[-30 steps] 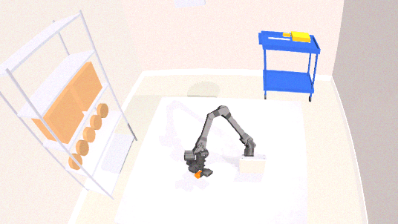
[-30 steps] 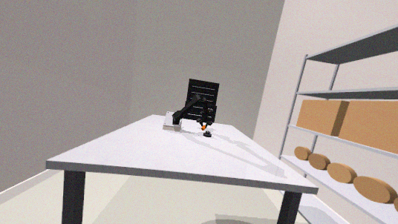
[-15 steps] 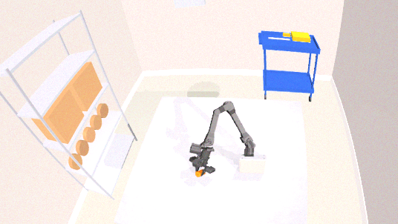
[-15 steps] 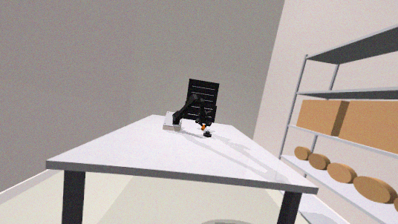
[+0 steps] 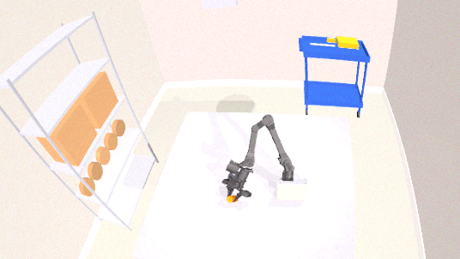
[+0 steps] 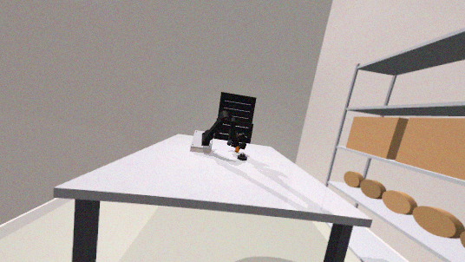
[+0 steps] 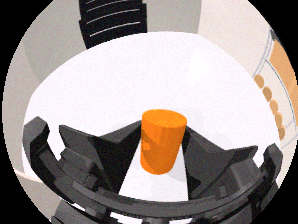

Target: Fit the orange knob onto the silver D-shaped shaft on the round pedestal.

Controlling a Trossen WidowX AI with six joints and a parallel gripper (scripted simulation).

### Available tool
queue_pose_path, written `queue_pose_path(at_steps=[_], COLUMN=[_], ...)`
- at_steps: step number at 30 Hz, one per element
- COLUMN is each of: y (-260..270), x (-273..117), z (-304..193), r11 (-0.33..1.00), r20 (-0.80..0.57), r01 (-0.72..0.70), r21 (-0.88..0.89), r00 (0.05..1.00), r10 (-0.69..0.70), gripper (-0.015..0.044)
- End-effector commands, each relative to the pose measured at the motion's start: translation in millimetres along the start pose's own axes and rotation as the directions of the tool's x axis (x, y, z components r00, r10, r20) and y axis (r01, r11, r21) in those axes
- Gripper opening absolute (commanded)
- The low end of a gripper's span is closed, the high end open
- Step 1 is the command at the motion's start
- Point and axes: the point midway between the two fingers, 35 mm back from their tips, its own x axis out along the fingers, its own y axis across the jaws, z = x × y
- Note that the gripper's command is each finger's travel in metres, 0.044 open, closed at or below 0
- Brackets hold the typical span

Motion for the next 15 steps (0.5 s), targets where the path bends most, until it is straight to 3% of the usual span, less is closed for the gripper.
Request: queue_pose_path(at_steps=[1, 15], y=[0, 1], x=[-4, -12], z=[-3, -16], r11=[1.000, 1.000], r20=[0.058, 0.290], r01=[0.003, 0.002], r21=[-0.002, -0.004], r00=[0.998, 0.957], r10=[-0.003, -0.001], gripper=[0.0180, 0.0180])
